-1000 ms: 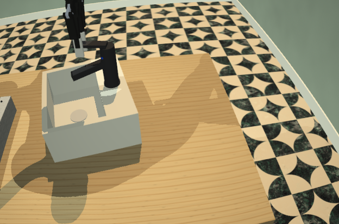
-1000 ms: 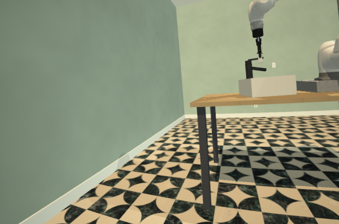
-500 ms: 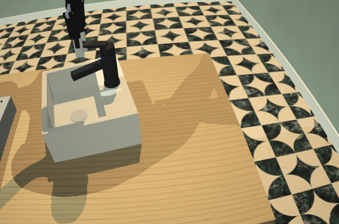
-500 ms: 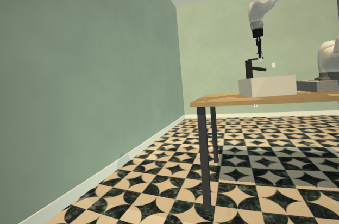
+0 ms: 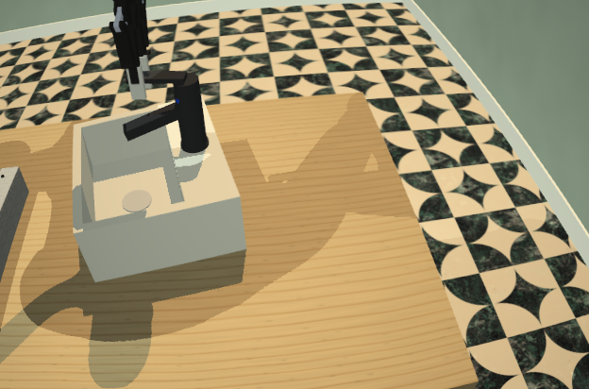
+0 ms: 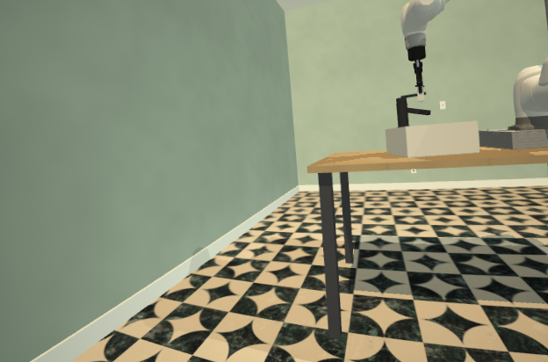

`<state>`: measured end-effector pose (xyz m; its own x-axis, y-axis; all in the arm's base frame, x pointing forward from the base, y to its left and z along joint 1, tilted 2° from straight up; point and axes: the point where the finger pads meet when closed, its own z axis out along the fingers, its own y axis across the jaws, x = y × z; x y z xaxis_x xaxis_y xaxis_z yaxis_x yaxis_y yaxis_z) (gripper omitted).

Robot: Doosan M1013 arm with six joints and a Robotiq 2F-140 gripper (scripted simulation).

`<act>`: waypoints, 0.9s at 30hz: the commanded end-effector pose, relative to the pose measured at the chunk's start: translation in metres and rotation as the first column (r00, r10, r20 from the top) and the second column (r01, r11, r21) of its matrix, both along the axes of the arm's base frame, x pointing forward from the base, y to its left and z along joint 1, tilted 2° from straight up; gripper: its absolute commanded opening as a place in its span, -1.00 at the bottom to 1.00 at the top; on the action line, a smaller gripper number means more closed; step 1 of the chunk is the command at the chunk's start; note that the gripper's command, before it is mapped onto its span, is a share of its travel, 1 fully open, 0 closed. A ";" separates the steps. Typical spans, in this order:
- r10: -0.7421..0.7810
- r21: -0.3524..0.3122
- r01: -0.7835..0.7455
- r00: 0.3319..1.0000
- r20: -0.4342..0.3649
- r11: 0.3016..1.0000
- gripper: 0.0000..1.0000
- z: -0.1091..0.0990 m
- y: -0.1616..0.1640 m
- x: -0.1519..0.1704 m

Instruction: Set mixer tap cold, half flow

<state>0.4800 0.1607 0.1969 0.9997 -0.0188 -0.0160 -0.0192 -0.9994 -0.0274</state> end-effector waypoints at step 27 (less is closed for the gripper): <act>0.194 0.003 -0.194 0.981 0.006 0.981 -1.00 0.000 -0.017 0.001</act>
<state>0.4806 0.1490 0.1965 0.9928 0.1188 -0.0120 0.1185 -0.9926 -0.0276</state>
